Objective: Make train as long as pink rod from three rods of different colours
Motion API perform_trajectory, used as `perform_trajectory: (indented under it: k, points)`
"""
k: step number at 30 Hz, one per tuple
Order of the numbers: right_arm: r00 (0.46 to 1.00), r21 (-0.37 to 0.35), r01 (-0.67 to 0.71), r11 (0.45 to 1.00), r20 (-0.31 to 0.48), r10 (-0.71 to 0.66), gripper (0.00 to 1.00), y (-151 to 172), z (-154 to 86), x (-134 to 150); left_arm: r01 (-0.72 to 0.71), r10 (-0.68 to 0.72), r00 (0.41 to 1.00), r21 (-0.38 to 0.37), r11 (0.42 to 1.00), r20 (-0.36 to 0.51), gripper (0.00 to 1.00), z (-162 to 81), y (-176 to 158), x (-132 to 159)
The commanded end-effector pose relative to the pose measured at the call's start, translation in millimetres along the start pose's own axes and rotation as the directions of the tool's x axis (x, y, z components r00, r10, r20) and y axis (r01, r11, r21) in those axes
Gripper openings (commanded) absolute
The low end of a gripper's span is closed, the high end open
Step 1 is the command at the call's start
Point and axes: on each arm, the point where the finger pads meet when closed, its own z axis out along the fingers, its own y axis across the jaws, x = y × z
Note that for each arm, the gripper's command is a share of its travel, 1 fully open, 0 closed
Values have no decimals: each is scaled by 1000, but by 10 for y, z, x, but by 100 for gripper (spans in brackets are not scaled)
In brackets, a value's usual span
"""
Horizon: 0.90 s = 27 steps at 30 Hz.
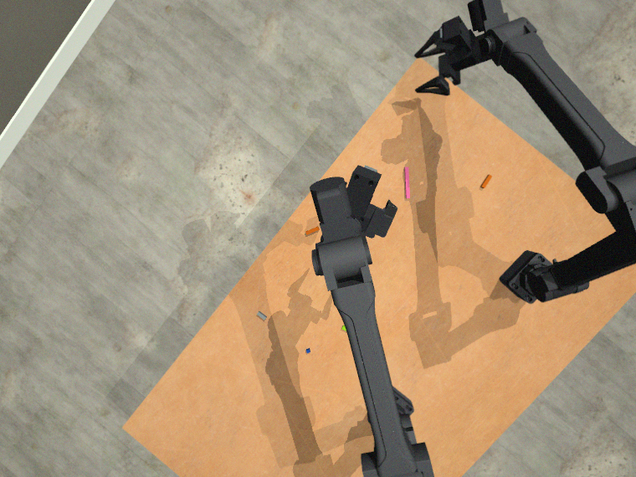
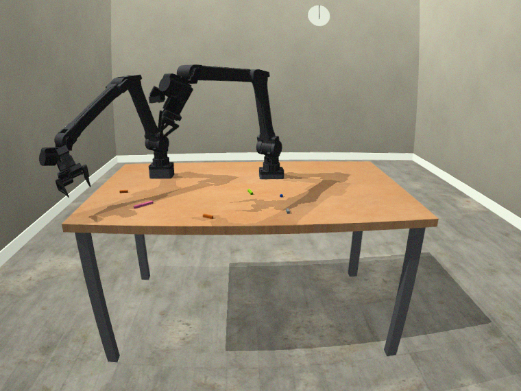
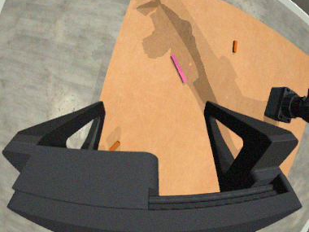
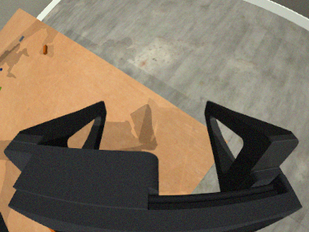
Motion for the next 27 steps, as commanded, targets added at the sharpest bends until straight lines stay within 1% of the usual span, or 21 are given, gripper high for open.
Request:
perform_trajectory:
  k: [1, 4, 7, 10, 13, 15, 18, 21, 24, 27]
  points:
    - [999, 141, -1, 990, 39, -5, 100, -207, -626, -244, -16, 17, 999, -21, 1000, 35, 100, -158, 10, -142]
    - [999, 266, -45, 963, 42, 35, 100, -390, -1111, -181, -16, 17, 999, -21, 1000, 35, 100, -158, 10, -142]
    - [995, 409, -99, 907, 60, 82, 100, -557, -1700, -92, -16, 17, 999, -21, 1000, 35, 100, -158, 10, -142]
    - [986, 558, -164, 814, 96, 133, 100, -675, -2382, 22, -16, 17, 999, -21, 1000, 35, 100, -158, 10, -142]
    - [972, 696, -234, 679, 155, 176, 100, -712, -3133, 158, -16, 17, 999, -21, 1000, 35, 100, -158, 10, -142]
    - [972, 696, -234, 679, 155, 176, 100, -712, -3133, 158, -16, 17, 999, -21, 1000, 35, 100, -158, 10, -142]
    - [951, 806, -306, 507, 233, 203, 100, -647, -3918, 308, -16, 17, 999, -21, 1000, 35, 100, -158, 10, -142]
    - [925, 874, -373, 311, 323, 203, 100, -470, -4694, 462, -16, 17, 999, -21, 1000, 35, 100, -158, 10, -142]
    - [896, 896, -430, 113, 408, 175, 100, -190, -5418, 606, -16, 17, 999, -21, 1000, 35, 100, -158, 10, -142]
    - [867, 876, -477, -76, 483, 121, 100, 165, -6055, 731, -16, 17, 999, -21, 1000, 35, 100, -158, 10, -142]
